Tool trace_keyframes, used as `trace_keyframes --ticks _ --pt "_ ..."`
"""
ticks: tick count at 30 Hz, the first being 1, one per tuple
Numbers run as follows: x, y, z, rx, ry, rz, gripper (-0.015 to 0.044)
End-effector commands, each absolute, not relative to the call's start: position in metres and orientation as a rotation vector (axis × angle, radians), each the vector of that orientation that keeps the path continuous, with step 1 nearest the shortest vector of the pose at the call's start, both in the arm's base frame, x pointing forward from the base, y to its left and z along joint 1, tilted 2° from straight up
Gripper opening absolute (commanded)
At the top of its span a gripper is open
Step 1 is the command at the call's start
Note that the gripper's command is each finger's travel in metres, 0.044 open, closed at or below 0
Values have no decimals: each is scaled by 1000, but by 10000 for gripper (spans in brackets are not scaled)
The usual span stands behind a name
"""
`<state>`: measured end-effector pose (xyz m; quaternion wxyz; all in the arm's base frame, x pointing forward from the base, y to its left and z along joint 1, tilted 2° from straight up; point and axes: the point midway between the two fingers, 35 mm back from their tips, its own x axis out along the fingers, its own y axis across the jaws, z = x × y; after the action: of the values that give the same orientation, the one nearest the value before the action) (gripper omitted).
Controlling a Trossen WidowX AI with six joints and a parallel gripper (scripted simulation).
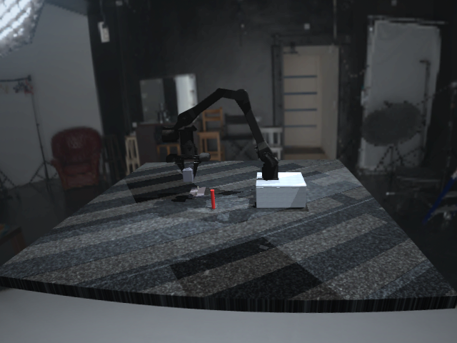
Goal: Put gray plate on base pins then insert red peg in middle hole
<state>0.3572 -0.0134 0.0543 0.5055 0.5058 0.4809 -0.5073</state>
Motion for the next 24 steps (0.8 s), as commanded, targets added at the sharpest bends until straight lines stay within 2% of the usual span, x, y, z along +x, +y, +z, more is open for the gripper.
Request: trace_keyframes --ticks 1,24 --pt "354 -24 45 1207 1171 -1228 0" --pt "344 -88 12 1174 1181 -1202 0"
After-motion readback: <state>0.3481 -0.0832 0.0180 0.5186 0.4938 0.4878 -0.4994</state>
